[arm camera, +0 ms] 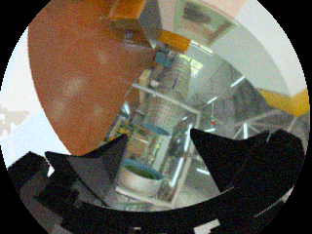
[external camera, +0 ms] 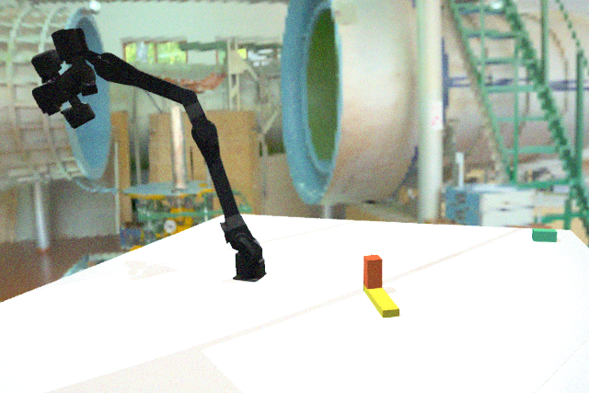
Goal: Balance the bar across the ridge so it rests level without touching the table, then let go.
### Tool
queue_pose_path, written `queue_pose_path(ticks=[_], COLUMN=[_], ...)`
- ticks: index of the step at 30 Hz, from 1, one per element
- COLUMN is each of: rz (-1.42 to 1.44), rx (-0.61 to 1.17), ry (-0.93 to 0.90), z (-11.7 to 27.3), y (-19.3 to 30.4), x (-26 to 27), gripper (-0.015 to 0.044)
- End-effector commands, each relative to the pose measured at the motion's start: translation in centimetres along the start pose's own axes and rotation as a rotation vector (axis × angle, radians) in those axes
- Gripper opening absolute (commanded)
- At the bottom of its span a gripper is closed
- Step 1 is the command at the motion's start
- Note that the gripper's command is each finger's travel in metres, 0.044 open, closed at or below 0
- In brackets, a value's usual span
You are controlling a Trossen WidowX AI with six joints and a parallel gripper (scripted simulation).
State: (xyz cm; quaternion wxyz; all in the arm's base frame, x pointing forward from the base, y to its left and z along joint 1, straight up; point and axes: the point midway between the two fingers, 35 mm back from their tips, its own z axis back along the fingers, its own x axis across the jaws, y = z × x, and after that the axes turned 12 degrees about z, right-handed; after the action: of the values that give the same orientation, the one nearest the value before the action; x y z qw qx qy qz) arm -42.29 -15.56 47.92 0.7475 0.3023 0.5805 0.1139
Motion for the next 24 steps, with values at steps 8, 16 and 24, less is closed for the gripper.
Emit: queue_pose_path(ticks=[8,16,24], rz=[-0.095,-0.155,-0.179], rx=[-0.094,-0.253,-0.406], ry=[0.033,0.062,0.083], z=[1.4,5.3,9.8], y=[-2.7,-7.6,-11.7], x=[-0.5,-1.3,-1.7], gripper=[0.0315,0.0315,0.0315])
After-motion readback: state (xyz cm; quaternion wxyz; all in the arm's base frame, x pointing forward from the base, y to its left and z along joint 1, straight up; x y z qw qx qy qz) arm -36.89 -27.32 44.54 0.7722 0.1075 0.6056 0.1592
